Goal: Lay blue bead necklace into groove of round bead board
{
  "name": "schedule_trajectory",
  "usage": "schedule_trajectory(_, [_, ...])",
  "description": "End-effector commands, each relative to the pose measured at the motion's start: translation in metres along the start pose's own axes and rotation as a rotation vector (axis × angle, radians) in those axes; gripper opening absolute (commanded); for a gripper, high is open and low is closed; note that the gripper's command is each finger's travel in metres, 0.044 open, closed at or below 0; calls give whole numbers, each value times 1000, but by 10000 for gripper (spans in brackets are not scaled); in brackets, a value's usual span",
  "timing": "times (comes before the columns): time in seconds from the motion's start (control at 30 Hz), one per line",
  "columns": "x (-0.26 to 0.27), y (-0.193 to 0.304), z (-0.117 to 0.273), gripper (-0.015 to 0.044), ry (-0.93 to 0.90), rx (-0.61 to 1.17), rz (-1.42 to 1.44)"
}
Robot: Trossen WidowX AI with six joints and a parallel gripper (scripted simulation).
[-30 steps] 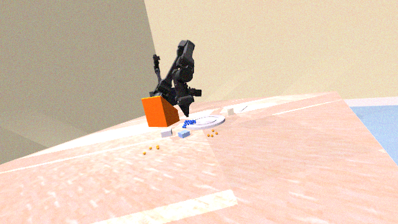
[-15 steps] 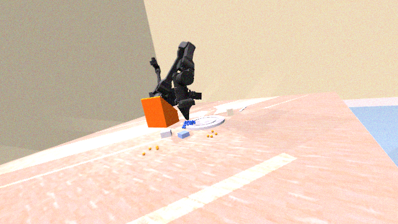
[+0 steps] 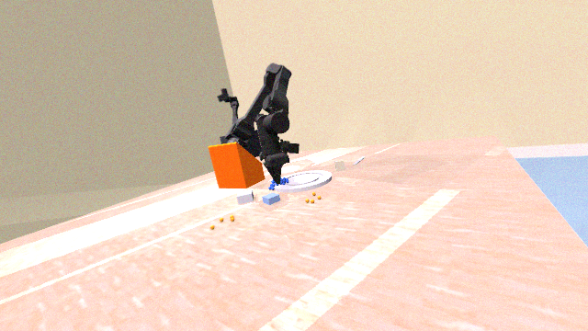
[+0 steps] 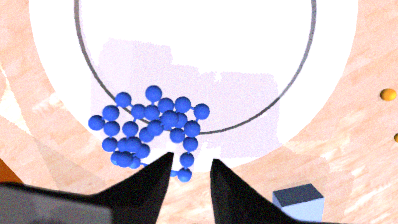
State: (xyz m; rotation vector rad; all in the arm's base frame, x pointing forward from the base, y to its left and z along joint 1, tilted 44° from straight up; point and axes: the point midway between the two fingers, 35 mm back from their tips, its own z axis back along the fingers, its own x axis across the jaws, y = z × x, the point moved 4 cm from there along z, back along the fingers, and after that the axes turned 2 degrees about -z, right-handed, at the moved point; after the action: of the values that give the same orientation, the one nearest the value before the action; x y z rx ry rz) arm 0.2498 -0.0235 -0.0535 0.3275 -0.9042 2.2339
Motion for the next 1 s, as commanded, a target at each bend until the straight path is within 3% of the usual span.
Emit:
schedule_trajectory(0.0, [3,2,-7,120,-8,-3,-11])
schedule_trajectory(0.2, [3,2,-8,120,-8,-3,-11])
schedule_trajectory(0.37, [1,1,-6,0,-3,0,-3])
schedule_trajectory(0.97, [1,1,-6,0,-3,0,-3])
